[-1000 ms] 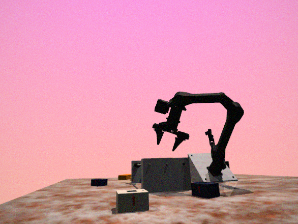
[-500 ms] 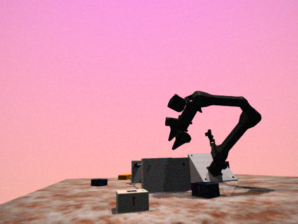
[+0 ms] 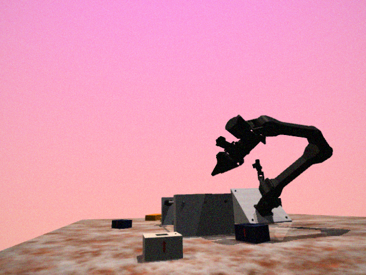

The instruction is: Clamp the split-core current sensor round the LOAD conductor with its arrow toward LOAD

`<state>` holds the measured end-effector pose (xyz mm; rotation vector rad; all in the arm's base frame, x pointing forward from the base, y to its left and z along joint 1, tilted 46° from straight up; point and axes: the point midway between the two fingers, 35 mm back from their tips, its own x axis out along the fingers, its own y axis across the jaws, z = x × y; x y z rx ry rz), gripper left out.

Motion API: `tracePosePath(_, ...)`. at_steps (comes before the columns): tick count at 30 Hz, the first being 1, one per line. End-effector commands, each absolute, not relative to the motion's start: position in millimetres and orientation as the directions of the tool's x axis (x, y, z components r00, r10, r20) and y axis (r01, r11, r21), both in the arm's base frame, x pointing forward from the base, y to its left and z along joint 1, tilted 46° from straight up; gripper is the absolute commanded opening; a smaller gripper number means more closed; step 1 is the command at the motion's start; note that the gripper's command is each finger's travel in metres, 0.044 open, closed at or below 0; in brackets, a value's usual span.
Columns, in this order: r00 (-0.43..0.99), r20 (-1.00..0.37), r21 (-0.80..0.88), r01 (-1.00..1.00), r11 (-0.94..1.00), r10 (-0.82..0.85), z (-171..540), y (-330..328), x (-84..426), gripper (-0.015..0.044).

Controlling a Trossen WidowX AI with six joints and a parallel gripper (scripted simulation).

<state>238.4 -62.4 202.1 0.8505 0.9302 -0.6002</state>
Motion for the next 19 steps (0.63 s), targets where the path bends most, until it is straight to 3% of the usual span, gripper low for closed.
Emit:
tracePosePath(1, 0.476, -0.876, 0.359, 0.754, 0.55, -0.081, 201.6, -62.6, 239.9, 0.044)
tracePosePath(14, 0.473, -0.877, 0.354, 0.748, 0.561, -0.078, 201.1, -62.8, 240.3, 0.044)
tracePosePath(18, 0.417, -0.909, 0.27, 0.59, 0.761, 0.0, 191.3, -67.1, 248.1, 0.044)
tracePosePath(19, 0.453, -0.89, 0.314, 0.687, 0.655, -0.049, 197.4, -63.7, 241.5, 0.044)
